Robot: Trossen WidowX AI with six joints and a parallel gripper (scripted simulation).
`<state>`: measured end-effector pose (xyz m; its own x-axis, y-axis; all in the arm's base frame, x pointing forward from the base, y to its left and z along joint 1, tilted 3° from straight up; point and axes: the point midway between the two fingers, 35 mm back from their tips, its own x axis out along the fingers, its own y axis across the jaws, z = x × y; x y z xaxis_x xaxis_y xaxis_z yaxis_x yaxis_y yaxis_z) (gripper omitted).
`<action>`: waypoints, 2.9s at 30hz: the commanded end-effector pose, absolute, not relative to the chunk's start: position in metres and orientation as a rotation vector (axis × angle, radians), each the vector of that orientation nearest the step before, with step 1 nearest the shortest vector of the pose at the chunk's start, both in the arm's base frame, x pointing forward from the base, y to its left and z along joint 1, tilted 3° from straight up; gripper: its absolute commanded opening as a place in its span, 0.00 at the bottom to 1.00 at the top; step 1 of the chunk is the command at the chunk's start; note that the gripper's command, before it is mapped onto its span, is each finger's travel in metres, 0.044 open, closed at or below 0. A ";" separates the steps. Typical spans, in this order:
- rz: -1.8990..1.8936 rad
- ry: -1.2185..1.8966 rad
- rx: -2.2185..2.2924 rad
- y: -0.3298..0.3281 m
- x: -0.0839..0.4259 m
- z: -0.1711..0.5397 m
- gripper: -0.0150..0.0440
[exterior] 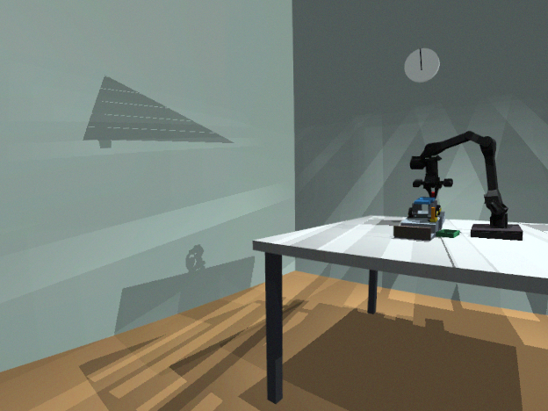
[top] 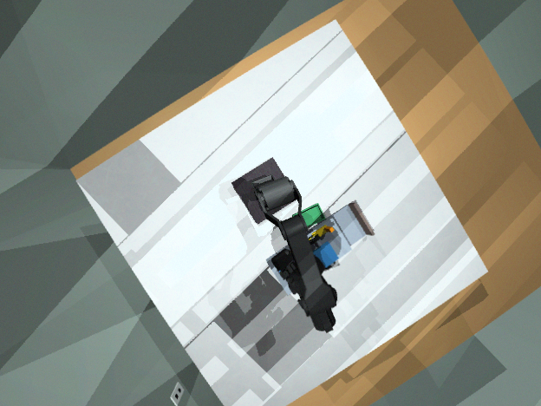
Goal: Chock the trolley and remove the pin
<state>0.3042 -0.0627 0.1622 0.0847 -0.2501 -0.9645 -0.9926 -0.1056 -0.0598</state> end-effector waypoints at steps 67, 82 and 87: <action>1.083 1.301 -1.507 -0.100 0.256 0.180 0.25; 1.085 1.303 -1.506 -0.102 0.224 0.178 0.25; 1.086 1.301 -1.504 -0.086 0.224 0.175 0.25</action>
<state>0.2260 -0.0948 0.1757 0.0795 -0.2565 -0.9633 -0.9933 -0.1013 -0.0550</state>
